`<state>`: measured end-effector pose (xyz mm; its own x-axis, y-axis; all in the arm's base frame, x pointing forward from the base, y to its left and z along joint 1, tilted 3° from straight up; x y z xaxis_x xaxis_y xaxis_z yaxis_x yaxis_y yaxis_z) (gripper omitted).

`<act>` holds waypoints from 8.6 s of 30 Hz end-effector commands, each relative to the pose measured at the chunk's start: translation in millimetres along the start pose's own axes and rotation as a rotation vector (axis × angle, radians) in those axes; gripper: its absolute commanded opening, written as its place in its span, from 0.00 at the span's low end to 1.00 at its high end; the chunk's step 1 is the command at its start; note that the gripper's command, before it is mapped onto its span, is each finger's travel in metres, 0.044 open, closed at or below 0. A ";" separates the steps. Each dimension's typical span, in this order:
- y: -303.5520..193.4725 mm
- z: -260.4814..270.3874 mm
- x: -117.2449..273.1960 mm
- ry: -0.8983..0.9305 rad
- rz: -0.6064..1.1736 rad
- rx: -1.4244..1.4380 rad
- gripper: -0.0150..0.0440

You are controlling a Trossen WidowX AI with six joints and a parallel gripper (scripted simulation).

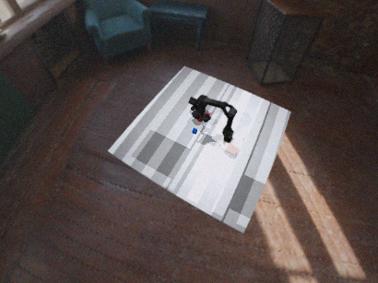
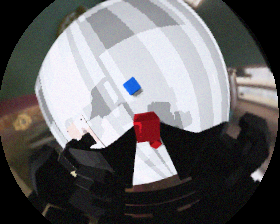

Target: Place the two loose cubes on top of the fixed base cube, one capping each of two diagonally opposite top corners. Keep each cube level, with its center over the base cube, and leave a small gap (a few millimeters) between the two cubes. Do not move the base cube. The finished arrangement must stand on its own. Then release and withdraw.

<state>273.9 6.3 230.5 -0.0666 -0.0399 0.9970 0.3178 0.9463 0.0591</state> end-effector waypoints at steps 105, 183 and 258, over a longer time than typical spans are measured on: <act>92.4 12.9 -34.6 0.007 -0.009 -0.275 0.60; -133.7 -34.5 -91.1 -0.018 0.006 -2.370 0.70; -67.7 -30.5 5.1 -0.009 0.009 -1.715 0.43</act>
<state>280.3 -76.0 233.2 -0.0611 -0.0328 0.9976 0.8476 -0.5295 0.0345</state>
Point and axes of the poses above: the point midway between the two fingers, 35 mm back from their tips, its own x axis back along the fingers, its own z axis across the jaws, y = z × x, the point moved 7 cm from there along x, back along the fingers, and after that the axes turned 1 degree about -x, right-handed, at the moved point
